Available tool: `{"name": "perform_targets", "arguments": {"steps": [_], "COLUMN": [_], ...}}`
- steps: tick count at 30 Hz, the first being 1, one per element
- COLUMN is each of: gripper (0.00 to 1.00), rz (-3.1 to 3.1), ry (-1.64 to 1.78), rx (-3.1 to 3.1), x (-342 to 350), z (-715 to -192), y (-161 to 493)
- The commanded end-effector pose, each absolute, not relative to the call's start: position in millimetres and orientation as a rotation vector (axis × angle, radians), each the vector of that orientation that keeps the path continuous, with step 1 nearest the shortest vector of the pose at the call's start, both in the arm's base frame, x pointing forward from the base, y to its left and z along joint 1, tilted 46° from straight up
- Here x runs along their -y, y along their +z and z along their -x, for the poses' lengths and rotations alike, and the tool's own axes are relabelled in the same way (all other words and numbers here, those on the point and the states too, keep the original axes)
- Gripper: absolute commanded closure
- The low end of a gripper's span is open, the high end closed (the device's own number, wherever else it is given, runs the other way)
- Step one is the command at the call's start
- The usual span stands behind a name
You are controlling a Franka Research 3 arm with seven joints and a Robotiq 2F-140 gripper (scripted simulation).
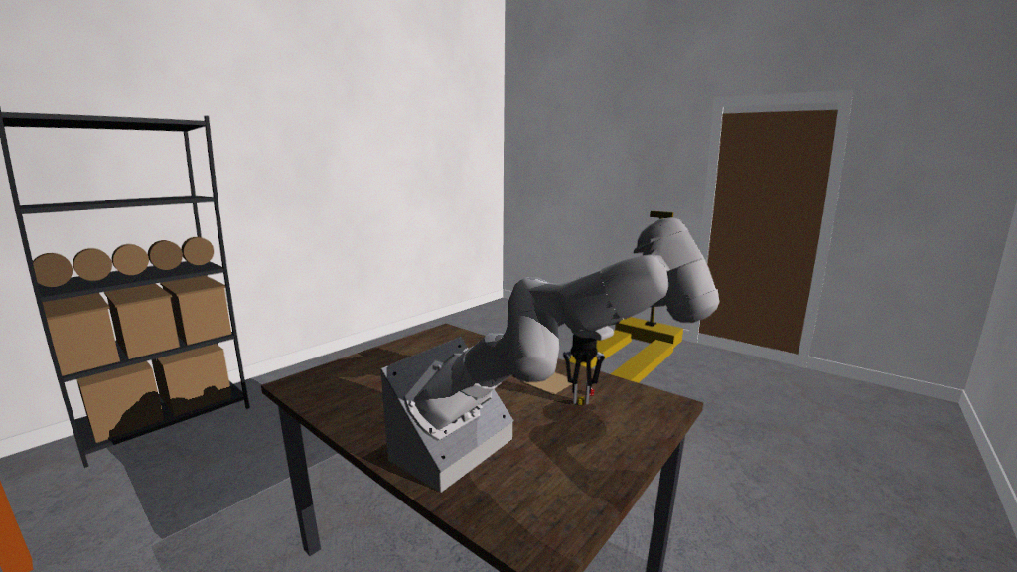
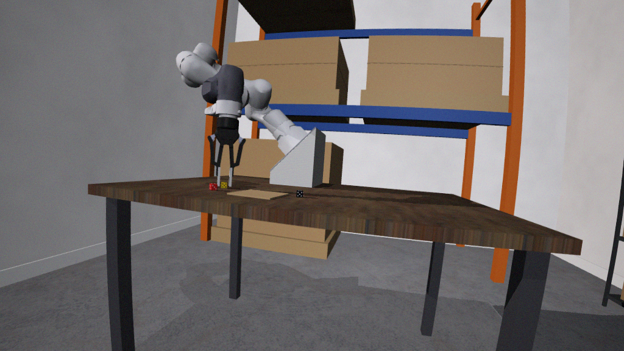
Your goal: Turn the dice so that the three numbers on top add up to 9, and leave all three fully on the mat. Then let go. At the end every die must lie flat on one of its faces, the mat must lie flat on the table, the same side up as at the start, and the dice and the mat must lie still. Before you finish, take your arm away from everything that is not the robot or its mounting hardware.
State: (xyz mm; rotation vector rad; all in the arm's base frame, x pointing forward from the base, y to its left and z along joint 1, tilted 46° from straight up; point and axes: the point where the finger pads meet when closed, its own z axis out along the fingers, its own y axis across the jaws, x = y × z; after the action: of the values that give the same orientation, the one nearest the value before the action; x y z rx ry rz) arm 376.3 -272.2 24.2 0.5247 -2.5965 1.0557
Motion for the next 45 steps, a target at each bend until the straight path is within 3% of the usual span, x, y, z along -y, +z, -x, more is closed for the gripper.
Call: {"name": "perform_targets", "arguments": {"steps": [1,42,43,45], "gripper": [0.79,0.79,0.91,0.91], "rz": [-0.515,-0.515,-0.515,-0.515], "ry": [1.06,1.06,1.06,1.06], "rx": [2.607,2.607,2.607,2.607], "x": [274.9,275.5,275.5,275.5], "z": [-377.9,-377.8,-377.8,-377.8], "y": [21.6,20.9,20.9,20.9]}}
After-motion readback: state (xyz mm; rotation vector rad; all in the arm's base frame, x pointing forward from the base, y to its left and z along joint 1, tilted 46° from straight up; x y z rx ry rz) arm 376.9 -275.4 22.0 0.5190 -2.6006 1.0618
